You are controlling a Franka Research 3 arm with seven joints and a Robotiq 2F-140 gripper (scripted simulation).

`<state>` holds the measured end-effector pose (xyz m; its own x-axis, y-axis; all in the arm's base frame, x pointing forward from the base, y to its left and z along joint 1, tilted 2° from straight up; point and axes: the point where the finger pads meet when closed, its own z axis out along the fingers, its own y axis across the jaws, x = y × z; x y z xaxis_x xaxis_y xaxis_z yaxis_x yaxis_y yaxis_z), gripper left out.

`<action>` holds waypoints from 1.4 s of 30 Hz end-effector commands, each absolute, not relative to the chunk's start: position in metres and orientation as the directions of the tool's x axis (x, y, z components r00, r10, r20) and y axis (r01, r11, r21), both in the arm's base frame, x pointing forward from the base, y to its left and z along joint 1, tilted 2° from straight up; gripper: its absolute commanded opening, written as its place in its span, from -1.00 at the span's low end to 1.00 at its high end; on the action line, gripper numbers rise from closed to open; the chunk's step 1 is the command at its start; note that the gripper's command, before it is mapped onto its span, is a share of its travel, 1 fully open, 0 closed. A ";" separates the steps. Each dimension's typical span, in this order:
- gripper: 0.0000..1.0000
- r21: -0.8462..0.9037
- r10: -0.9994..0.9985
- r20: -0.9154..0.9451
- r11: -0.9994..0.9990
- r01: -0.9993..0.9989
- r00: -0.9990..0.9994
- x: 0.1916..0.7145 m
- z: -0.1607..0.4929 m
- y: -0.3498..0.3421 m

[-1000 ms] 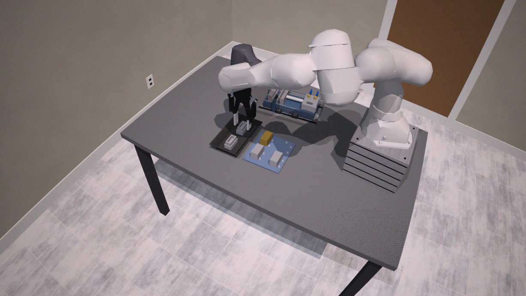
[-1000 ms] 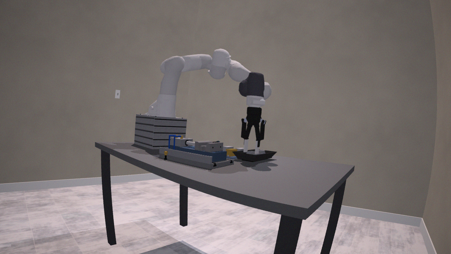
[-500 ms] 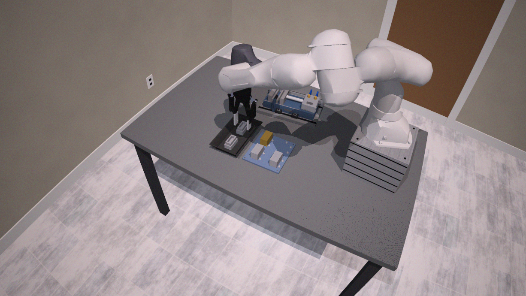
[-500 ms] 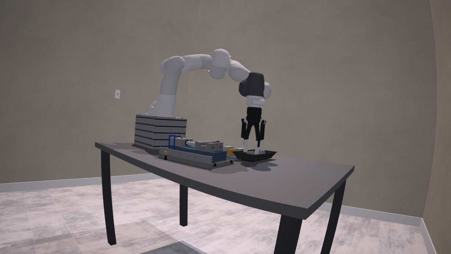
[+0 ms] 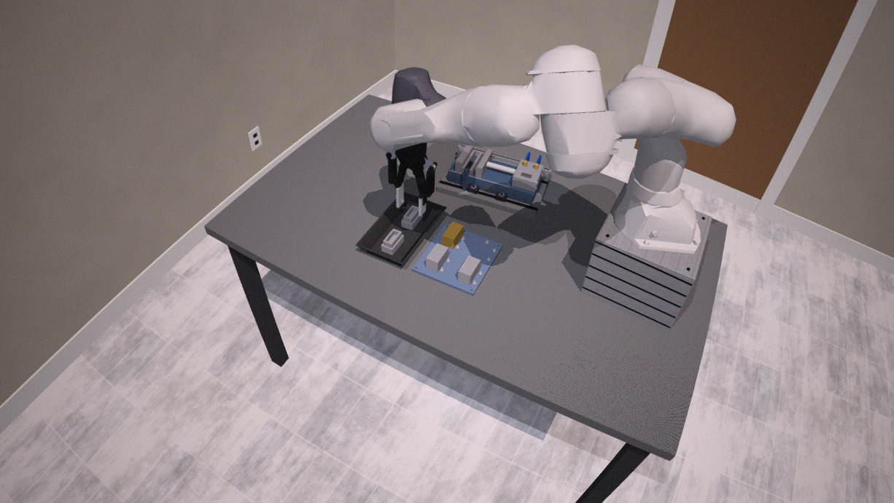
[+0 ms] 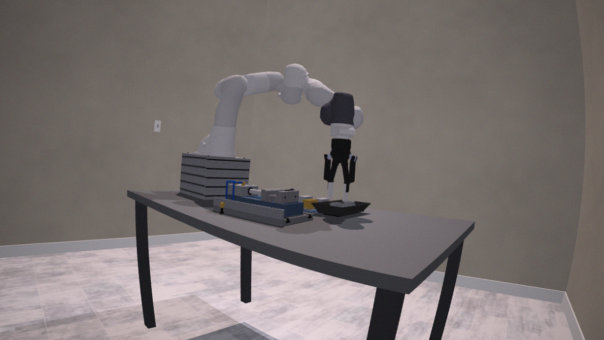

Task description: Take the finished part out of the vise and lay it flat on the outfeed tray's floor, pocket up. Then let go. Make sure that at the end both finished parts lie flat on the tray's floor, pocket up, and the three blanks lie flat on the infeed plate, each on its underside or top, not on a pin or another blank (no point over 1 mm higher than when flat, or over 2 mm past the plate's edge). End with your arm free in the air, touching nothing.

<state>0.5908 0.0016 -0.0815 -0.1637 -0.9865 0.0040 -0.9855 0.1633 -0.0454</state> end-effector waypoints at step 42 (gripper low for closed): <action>-1.00 -0.040 -0.987 0.003 0.162 -0.986 -0.162 0.584 0.045 0.004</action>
<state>0.5864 0.0036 0.0451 -0.1549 -0.9879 0.0038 -0.9870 0.1545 -0.0449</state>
